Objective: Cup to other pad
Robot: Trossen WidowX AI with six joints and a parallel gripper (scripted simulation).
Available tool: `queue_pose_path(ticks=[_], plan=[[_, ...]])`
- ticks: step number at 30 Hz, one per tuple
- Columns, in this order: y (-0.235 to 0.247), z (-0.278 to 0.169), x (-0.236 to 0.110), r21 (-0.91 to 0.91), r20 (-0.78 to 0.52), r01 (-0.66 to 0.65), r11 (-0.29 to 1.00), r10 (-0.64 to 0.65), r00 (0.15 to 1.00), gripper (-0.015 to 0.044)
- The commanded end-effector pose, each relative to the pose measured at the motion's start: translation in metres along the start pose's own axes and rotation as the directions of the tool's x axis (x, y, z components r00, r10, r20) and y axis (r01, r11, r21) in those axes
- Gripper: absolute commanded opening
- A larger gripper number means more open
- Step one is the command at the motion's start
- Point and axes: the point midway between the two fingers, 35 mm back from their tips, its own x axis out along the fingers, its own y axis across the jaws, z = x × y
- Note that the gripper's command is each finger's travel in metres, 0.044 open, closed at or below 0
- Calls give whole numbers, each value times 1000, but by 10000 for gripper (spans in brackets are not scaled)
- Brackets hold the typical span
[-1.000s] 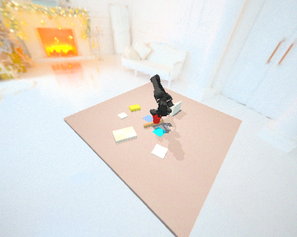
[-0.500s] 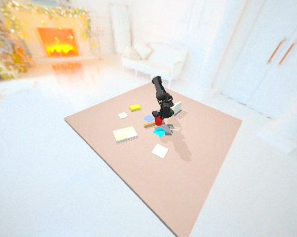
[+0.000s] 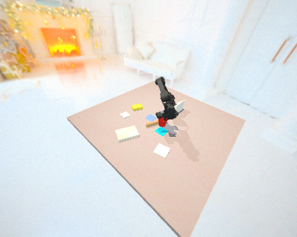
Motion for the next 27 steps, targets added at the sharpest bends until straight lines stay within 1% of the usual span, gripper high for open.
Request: queue_pose_path(ticks=[1,27], plan=[[3,8,0,1,0,-2,1000,2,1000,0],[3,10,33,1,0,-1,1000,1,1000,0]])
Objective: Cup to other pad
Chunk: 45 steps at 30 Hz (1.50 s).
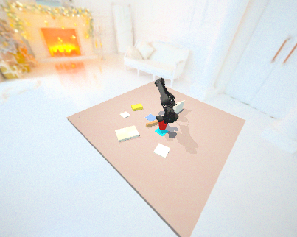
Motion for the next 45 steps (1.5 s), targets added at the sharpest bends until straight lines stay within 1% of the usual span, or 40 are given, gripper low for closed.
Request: queue_pose_path(ticks=[1,18,32,37,45], plan=[[0,0,7,-4,-2,4,1000,-4,1000,0],[0,0,33,-4,-3,4,1000,-4,1000,0],[0,0,30,0,-2,0,1000,0,1000,0],[0,0,30,0,-2,0,1000,0,1000,128],[0,0,29,0,-2,0,1000,0,1000,128]])
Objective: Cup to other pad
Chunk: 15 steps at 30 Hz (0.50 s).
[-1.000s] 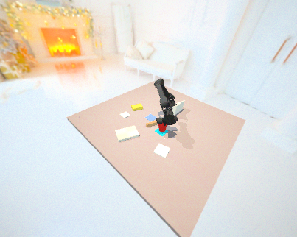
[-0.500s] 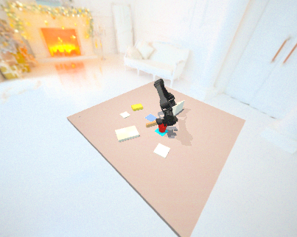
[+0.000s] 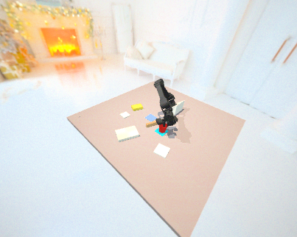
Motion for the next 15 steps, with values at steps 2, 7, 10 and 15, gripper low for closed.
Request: queue_pose_path(ticks=[2,7,10,15], plan=[[0,0,-4,0,0,0,1000,0,1000,128],[0,1,-11,0,0,0,1000,0,1000,128],[0,1,-15,-1,0,0,1000,0,1000,128],[0,1,-22,-1,0,1,1000,-1,1000,128]])
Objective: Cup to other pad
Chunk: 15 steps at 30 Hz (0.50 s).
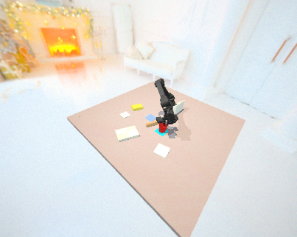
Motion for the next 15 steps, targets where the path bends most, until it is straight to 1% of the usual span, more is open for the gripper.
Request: queue_pose_path(ticks=[1,15], plan=[[0,1,-7,3,3,-2,1000,2,1000,128],[0,1,-26,1,3,-1,1000,1,1000,128]])
